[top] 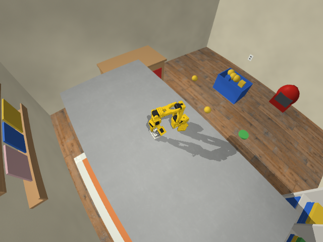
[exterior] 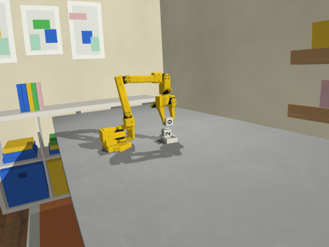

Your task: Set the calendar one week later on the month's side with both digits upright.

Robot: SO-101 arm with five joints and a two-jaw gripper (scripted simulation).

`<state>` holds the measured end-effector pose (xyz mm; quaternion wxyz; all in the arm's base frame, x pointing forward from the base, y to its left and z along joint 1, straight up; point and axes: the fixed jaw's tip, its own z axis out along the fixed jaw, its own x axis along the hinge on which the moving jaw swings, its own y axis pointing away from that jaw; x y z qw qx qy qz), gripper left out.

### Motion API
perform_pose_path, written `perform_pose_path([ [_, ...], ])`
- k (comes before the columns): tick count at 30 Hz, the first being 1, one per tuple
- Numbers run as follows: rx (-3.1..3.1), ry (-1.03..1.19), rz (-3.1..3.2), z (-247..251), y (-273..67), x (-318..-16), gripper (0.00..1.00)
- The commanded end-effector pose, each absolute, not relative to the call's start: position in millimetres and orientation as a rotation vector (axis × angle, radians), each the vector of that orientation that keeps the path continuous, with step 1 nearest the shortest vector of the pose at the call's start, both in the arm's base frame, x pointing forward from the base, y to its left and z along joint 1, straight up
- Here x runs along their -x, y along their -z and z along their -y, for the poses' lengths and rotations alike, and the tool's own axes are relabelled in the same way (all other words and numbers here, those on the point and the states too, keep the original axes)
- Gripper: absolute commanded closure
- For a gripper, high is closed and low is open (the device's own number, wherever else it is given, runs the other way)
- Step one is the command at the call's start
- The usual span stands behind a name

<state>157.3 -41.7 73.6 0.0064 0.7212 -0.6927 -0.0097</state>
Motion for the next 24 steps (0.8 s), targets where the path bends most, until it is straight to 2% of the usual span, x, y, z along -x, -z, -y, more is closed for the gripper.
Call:
perform_pose_path([
  [1, -2.366, -0.035, 2.087, 29.4, -78.8, -168.9, 1.0],
  [13, -2.769, -0.029, 1.522, -48.7, -72.6, -175.9, 1.0],
  [15, -2.769, -0.029, 1.522, -48.7, -72.6, -175.9, 1.0],
  [24, -2.993, -0.024, 1.022, -110.6, -66.9, -155.7, 1.0],
])
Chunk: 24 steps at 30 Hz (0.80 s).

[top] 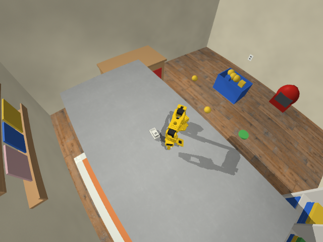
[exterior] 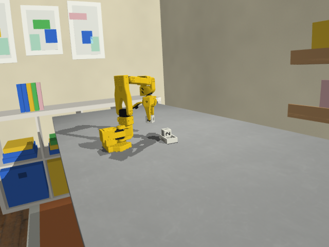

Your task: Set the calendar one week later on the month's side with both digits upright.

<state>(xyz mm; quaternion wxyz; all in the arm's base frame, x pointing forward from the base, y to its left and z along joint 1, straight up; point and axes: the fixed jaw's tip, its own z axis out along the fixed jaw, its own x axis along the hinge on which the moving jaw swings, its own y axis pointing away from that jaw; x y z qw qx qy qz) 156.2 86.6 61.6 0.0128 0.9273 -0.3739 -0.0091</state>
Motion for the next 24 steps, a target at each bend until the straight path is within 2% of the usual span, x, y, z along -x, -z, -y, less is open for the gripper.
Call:
perform_pose_path([
  [1, -3.01, -0.023, 0.973, -116.2, -66.4, -152.6, 1.0],
  [14, -3.106, -0.019, 0.606, -153.6, -62.1, -124.1, 1.0],
  [24, -3.116, -0.018, 0.552, -158.4, -61.4, -119.1, 1.0],
])
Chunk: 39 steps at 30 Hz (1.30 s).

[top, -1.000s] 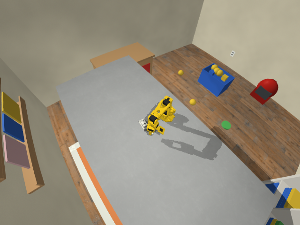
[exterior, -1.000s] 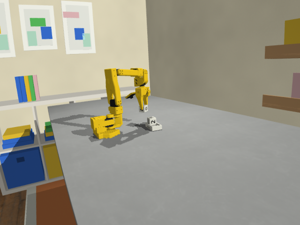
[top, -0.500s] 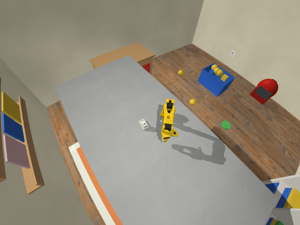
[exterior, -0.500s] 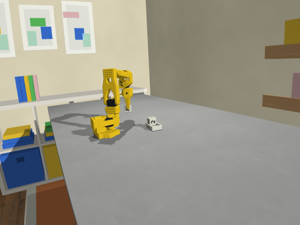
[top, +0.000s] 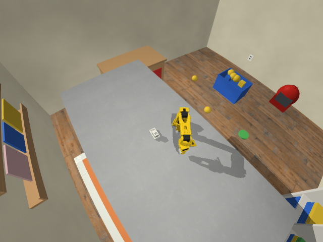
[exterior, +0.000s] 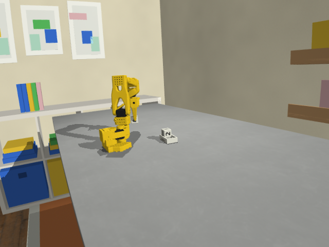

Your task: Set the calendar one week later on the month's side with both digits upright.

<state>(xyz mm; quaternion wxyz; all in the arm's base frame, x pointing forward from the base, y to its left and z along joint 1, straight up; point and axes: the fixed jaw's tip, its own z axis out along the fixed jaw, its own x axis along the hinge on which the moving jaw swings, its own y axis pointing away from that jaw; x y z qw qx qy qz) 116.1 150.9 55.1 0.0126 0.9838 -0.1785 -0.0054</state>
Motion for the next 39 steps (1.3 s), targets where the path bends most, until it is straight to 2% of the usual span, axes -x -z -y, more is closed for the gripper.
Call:
perform_pose_path([
  [1, -3.116, -0.018, 0.552, -158.4, -61.4, -119.1, 1.0],
  [39, -3.143, -0.034, 0.518, -163.2, -61.9, -118.1, 1.0],
])
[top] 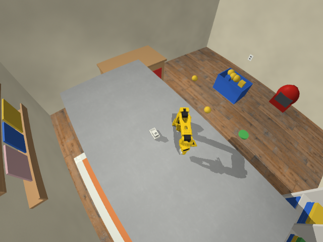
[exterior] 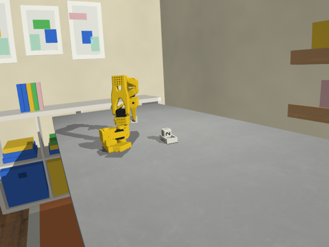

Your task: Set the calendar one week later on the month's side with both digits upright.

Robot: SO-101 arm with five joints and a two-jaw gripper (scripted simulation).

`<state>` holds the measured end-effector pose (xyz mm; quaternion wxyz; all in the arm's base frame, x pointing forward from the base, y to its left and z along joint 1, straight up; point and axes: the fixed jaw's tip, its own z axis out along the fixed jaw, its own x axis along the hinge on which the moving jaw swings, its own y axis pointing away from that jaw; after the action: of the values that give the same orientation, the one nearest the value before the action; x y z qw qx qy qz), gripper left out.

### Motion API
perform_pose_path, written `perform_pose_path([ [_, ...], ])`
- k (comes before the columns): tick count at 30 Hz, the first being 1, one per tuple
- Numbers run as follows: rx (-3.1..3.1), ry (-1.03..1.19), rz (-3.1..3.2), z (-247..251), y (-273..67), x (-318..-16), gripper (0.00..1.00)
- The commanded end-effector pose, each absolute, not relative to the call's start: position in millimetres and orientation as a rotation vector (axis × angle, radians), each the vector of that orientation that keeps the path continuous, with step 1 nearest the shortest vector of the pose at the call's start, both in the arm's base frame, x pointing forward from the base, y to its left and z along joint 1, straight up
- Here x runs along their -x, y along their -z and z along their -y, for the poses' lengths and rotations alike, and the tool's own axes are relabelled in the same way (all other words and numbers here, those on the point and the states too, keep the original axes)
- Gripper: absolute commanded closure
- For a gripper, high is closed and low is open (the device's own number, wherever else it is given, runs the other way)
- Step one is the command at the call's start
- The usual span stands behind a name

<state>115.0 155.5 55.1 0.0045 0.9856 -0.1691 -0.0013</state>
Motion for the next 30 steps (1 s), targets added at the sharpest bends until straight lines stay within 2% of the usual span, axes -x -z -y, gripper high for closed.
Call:
perform_pose_path([
  [1, -3.143, -0.034, 0.518, -163.2, -61.3, -118.1, 1.0],
  [30, -3.143, -0.034, 0.518, -163.5, -50.5, -118.3, 1.0],
])
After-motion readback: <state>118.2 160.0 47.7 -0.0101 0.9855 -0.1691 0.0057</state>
